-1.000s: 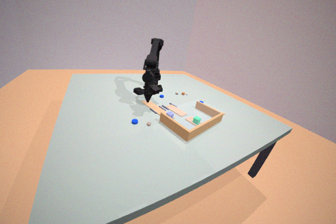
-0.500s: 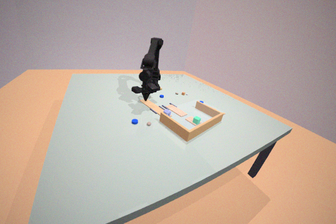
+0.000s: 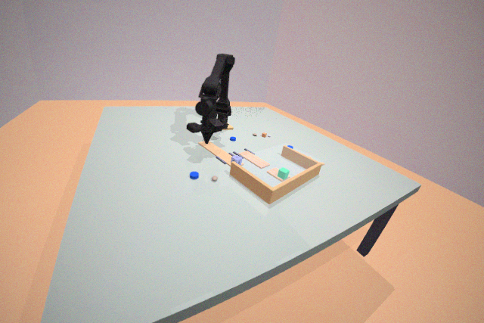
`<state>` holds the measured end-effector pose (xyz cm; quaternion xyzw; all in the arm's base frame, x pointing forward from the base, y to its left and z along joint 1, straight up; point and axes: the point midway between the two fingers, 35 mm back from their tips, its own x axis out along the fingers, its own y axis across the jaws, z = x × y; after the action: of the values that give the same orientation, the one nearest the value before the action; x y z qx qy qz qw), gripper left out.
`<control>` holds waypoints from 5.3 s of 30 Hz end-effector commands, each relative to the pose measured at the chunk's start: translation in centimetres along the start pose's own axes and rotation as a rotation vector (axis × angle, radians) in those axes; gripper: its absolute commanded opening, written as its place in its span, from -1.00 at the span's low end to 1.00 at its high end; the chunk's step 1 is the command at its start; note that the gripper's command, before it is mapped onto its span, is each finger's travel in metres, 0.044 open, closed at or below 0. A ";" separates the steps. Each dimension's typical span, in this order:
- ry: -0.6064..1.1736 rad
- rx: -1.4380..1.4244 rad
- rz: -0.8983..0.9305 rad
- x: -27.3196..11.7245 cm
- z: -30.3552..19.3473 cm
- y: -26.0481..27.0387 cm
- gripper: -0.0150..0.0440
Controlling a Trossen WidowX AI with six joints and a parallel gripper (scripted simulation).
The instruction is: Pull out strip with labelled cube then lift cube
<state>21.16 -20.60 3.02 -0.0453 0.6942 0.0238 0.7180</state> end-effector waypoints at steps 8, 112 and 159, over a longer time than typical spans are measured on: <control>0.022 0.003 0.014 0.5 -1.8 0.4 -0.49; 0.004 -0.085 0.015 -0.9 20.4 0.3 -0.02; 0.013 -0.081 0.020 -5.4 9.6 6.3 -0.49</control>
<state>30.74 -13.55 8.42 -0.0677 0.6997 0.0618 0.7086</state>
